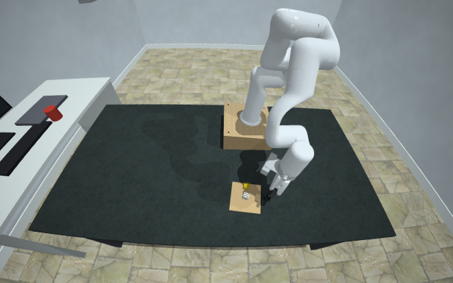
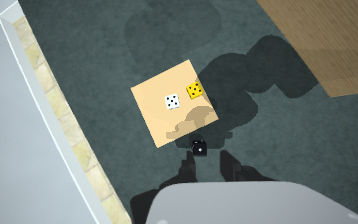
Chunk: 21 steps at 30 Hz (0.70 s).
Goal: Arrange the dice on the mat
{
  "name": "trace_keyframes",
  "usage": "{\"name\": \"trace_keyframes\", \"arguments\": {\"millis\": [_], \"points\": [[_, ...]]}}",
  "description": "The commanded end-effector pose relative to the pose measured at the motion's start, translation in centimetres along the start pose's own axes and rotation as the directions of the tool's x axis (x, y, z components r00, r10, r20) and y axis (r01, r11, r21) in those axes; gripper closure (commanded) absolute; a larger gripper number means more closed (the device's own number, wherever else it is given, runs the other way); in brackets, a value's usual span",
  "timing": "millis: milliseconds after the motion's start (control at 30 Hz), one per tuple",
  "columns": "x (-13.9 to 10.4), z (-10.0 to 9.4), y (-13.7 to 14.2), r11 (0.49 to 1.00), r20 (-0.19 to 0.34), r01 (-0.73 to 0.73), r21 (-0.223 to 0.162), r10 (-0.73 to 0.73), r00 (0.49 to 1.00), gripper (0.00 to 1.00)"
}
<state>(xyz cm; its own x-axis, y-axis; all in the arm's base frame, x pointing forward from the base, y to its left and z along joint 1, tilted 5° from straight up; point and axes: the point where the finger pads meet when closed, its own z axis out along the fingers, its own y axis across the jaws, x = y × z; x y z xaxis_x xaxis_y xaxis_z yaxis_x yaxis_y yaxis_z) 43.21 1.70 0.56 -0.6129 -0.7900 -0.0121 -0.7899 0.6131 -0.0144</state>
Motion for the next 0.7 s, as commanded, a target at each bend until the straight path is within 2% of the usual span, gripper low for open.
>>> {"name": "trace_keyframes", "arguments": {"millis": [0,667], "points": [[-0.08,-0.11,-0.11,1.0,0.002,0.0,0.003,0.0,1.0,0.58],[-0.12,0.45,-0.08,1.0,0.002,0.0,0.003,0.0,1.0,0.58]]}}
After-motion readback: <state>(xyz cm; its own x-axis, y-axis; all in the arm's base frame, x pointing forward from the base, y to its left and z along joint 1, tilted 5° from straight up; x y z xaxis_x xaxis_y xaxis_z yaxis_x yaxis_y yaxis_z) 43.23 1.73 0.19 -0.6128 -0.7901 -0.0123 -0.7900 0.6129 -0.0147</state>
